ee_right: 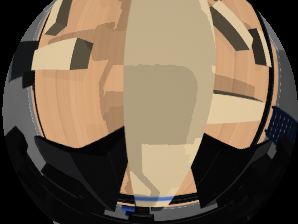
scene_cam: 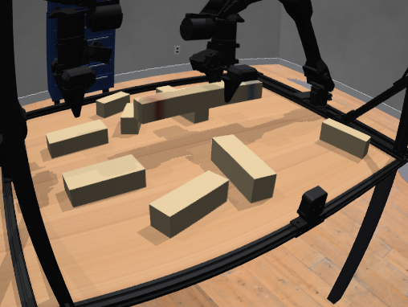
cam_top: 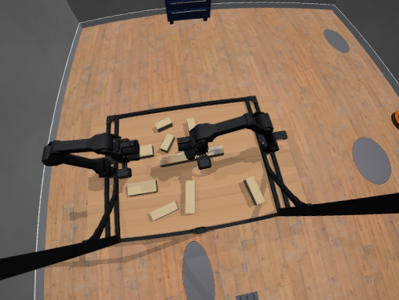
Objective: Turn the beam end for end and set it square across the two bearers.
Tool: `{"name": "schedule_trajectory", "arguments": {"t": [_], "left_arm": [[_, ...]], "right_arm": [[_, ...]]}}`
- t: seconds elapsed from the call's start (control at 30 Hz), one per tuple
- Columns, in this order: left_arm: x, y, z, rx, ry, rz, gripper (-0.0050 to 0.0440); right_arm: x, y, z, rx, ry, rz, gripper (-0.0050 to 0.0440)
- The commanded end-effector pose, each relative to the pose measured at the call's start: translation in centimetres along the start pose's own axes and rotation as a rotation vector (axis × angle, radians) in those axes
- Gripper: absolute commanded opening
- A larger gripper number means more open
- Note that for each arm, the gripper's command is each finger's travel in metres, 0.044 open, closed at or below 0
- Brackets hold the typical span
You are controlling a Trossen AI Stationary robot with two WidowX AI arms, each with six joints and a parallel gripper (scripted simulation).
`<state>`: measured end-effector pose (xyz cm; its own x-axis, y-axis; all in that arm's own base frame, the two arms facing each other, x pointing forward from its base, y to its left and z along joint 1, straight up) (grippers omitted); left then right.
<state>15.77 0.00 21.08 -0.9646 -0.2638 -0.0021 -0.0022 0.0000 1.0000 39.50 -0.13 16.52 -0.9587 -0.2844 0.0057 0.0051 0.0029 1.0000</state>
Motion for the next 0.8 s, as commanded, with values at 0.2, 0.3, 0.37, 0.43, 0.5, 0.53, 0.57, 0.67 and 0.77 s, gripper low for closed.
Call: {"name": "schedule_trajectory", "arguments": {"t": [0.2, 0.3, 0.37, 0.43, 0.5, 0.53, 0.57, 0.67, 0.77], "left_arm": [[0.0, 0.0, 0.0, -0.001, 0.002, 0.002, 0.044], [0.0, 0.0, 0.0, -0.001, 0.002, 0.002, 0.044], [0.0, 0.0, 0.0, -0.001, 0.002, 0.002, 0.044], [0.0, 0.0, 0.0, -0.001, 0.002, 0.002, 0.044], [0.0, 0.0, 0.0, -0.001, 0.002, 0.002, 0.044], [0.0, 0.0, 0.0, -0.001, 0.002, 0.002, 0.044], [0.0, 0.0, 0.0, -0.001, 0.002, 0.002, 0.044], [0.0, 0.0, 0.0, -0.001, 0.002, 0.002, 0.044], [0.0, 0.0, 0.0, -0.001, 0.002, 0.002, 0.044]], "right_arm": [[-0.5, -0.8, 0.0, -0.001, -0.01, -0.006, 0.0], [-0.5, -1.1, 0.0, -0.001, -0.011, -0.006, 0.0], [-0.5, -1.3, 0.0, -0.001, -0.012, -0.006, 0.0], [-0.6, -1.6, 0.0, -0.001, -0.013, -0.006, 0.0], [-0.6, -1.9, 0.0, -0.001, -0.014, -0.006, 0.0], [-0.6, -2.1, 0.0, -0.001, -0.014, -0.006, 0.0], [-0.7, -2.2, 0.0, -0.001, -0.015, -0.006, 0.0], [-0.7, -2.7, 0.0, -0.001, -0.016, -0.006, 0.0], [-0.8, -3.1, 0.0, -0.001, -0.016, -0.006, 0.0]]}}
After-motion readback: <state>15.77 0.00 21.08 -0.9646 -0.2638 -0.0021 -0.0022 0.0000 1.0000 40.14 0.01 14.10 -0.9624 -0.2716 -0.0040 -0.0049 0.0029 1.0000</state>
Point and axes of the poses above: on each arm, the point midway between the two fingers, 35 mm back from their tips, its own y axis back along the fingers, its own z axis across the jaws, x = y × z, the point moved 7 cm from there along y, back along the fingers, and after that the axes turned 14 degrees about y, right-handed, at the moved point
